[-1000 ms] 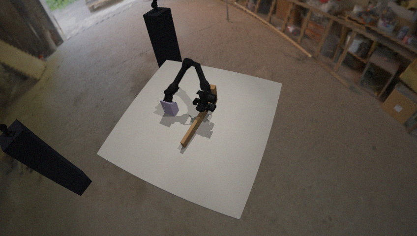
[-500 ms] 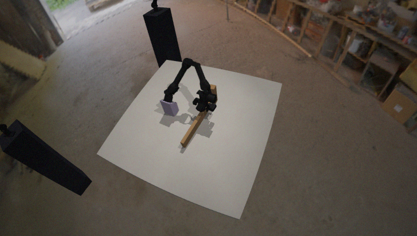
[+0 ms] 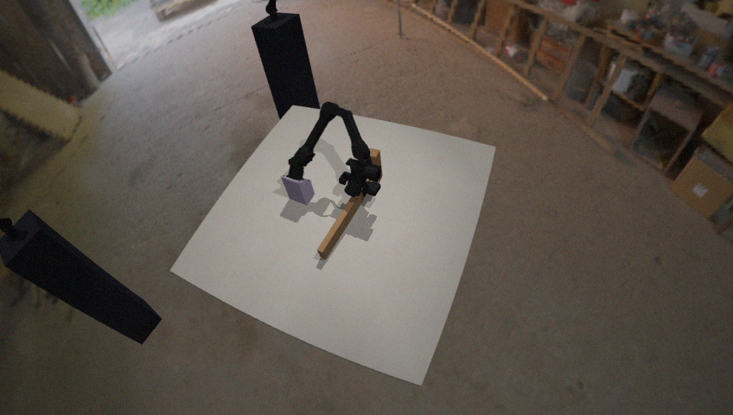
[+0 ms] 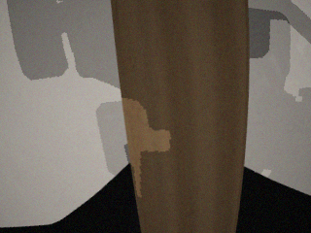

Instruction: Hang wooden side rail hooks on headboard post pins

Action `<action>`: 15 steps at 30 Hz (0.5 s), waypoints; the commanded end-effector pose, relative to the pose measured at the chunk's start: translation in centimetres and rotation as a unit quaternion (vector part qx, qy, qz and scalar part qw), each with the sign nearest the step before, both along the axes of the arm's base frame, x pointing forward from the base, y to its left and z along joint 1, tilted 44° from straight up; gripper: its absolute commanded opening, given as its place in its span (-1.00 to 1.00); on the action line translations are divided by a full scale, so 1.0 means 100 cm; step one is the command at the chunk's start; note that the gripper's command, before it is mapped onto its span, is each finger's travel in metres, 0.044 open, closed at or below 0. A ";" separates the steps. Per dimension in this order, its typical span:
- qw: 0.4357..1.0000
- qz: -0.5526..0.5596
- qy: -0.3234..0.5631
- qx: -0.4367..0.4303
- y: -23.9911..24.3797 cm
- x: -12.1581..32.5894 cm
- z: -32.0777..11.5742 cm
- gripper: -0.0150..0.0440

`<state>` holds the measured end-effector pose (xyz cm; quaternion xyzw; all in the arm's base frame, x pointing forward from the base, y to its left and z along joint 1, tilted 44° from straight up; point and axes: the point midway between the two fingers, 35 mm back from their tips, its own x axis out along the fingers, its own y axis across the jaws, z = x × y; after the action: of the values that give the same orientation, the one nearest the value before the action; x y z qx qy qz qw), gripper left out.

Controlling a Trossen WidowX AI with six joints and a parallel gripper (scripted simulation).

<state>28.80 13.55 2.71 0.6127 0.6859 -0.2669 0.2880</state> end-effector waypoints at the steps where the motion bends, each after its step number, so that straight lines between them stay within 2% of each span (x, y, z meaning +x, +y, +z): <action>1: 1.000 -0.004 -0.005 0.002 0.000 0.003 0.005 -0.49; 15: 1.000 -0.004 -0.005 0.002 0.001 0.003 0.007 -0.49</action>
<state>28.80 13.64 2.87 0.6122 0.6866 -0.2672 0.2871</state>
